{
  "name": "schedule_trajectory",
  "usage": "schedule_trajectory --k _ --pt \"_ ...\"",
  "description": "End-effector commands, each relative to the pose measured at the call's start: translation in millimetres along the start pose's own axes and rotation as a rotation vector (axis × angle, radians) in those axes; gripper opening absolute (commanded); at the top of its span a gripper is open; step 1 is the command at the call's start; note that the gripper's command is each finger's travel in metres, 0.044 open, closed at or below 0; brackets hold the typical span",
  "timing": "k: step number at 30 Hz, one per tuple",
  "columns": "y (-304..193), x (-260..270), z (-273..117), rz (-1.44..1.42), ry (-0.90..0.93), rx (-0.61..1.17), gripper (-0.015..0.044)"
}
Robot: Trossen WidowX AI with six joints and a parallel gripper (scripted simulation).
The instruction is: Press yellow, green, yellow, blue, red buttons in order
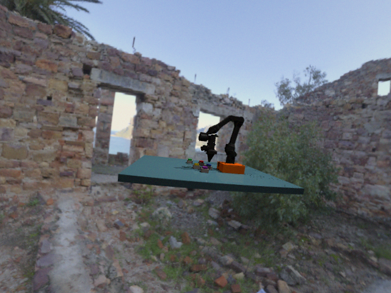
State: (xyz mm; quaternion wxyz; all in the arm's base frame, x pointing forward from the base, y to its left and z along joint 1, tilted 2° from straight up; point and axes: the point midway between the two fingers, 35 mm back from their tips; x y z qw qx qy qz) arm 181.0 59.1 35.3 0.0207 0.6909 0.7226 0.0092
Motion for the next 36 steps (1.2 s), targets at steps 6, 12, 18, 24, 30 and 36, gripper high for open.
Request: schedule_trajectory --k 6,12,18,24,30,36 --pt "0 0 -61 -0.001 -0.004 0.002 0.0020" --pt "-1 0 -69 -0.001 -0.004 0.002 0.0020" --pt "25 -35 -72 0.006 0.008 -0.011 0.0020" --pt "48 -96 -74 0.005 -0.003 -0.014 0.0020" --pt "52 -159 -72 -0.001 -0.020 -0.003 0.0020" --pt "52 -161 -72 -0.001 -0.020 -0.003 0.0020"
Point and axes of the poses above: the point midway between the two fingers, 35 mm back from their tips, its own z axis out along the fingers, its own x axis across the jaws, y = z × x, and after that the axes turned 8 degrees about z, right-handed
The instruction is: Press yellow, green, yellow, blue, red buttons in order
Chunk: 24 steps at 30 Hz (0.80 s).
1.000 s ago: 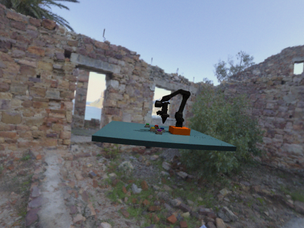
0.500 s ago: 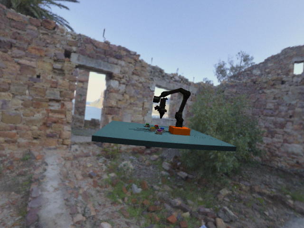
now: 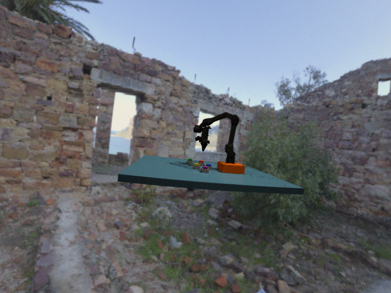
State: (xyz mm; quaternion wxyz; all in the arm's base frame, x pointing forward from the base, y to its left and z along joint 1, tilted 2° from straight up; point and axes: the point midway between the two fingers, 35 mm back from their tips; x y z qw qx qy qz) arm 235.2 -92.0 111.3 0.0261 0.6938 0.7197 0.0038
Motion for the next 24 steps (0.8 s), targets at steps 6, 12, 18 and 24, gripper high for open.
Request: schedule_trajectory --k 6,12,18,24 --pt "2 -7 59 -0.009 -0.005 -0.003 0.0020" --pt "1 -7 62 -0.009 -0.005 -0.003 0.0020" --pt "2 -7 72 -0.009 -0.005 -0.003 0.0020" --pt "2 -7 81 -0.009 -0.005 -0.003 0.0020"
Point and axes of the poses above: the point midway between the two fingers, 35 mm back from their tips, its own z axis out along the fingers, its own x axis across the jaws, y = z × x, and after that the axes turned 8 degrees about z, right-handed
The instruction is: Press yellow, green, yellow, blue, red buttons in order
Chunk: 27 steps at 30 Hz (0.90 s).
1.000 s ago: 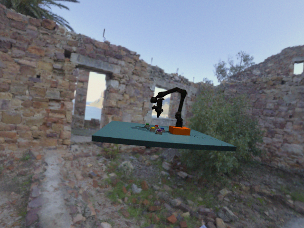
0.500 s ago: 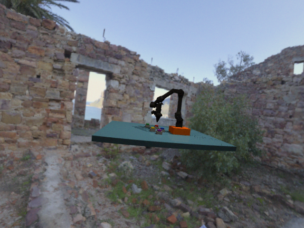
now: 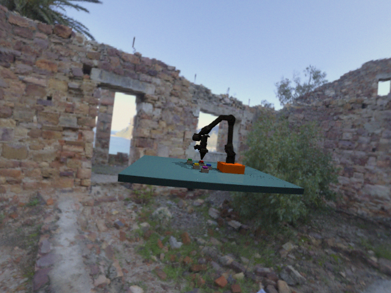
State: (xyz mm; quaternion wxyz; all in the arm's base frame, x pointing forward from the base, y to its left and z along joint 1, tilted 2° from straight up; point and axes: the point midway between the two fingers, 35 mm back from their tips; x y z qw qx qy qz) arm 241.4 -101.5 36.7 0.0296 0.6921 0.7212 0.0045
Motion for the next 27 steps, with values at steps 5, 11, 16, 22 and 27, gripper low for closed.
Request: schedule_trajectory --k 5,11,16,22,27 --pt "-1 0 14 -0.004 -0.001 0.003 0.0020" --pt "-2 0 21 -0.004 -0.001 0.003 0.0020" --pt "-2 0 21 -0.004 -0.001 0.003 0.0020" --pt "-2 0 21 -0.004 -0.001 0.003 0.0020" --pt "-2 0 21 -0.004 -0.001 0.003 0.0020"
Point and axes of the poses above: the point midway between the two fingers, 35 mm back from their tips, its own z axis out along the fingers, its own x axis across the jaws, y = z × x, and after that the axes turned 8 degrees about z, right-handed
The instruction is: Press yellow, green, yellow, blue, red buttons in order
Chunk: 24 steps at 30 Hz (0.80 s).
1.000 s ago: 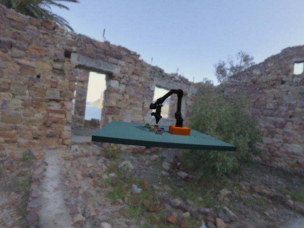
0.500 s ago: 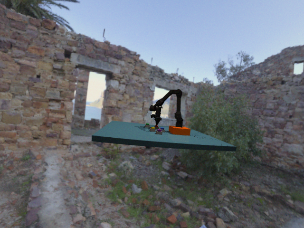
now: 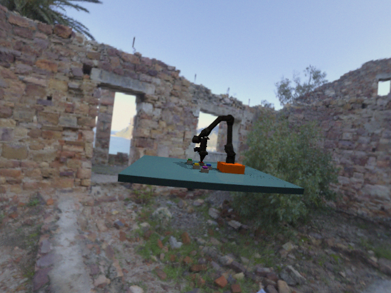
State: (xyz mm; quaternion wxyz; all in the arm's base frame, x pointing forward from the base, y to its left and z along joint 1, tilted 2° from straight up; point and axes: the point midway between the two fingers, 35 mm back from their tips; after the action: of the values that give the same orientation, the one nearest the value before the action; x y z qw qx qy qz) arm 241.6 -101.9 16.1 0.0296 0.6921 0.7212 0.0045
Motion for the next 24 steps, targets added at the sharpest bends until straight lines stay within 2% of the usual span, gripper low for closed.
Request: schedule_trajectory --k 1,5,9,12,23,24 --pt "-1 0 1 -0.004 -0.001 0.003 0.0020" --pt "0 0 -32 -0.004 -0.001 0.003 0.0020" --pt "-1 0 -34 -0.004 -0.001 0.003 0.0020" --pt "9 16 -37 -0.009 0.001 0.004 0.0099" --pt "45 150 -61 -0.021 0.015 0.005 0.0387" --pt "45 163 -64 -0.019 0.016 0.005 0.0400"
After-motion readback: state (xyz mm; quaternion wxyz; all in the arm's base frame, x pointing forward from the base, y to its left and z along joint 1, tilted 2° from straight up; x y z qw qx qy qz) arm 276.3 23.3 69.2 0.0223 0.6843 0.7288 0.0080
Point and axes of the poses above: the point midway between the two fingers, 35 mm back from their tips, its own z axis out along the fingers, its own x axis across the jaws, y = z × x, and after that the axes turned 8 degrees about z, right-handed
